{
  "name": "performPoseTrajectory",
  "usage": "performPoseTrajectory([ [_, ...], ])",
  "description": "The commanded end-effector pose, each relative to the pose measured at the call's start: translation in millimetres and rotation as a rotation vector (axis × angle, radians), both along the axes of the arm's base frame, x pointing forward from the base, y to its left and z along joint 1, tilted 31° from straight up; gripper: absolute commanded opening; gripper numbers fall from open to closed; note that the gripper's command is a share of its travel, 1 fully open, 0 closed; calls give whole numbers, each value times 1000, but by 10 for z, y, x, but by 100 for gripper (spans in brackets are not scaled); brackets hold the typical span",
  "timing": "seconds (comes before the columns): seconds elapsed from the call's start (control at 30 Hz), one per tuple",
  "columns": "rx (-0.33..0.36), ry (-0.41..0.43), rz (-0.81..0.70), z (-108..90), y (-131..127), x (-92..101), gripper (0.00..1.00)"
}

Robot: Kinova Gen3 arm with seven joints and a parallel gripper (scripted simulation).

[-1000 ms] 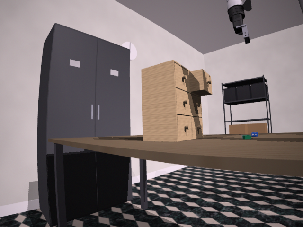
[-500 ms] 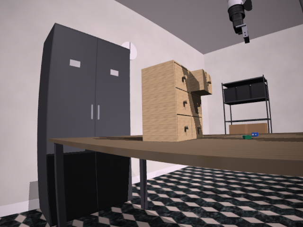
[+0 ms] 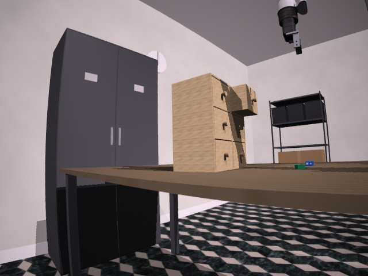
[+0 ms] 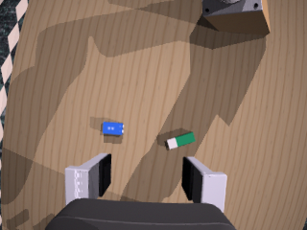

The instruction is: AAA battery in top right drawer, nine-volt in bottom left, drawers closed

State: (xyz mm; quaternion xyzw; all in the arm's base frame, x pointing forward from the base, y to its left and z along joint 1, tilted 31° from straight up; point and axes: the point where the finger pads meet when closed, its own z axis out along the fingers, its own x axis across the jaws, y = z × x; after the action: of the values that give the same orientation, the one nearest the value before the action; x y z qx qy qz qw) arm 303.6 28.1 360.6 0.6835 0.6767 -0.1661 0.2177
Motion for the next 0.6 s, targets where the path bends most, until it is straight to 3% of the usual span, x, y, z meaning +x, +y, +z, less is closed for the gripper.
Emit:
performPoseTrajectory([
  [0.0,0,-10,11,-19,11,-4,100],
  [0.57,-4,-116,76,-138,-65,96,100],
])
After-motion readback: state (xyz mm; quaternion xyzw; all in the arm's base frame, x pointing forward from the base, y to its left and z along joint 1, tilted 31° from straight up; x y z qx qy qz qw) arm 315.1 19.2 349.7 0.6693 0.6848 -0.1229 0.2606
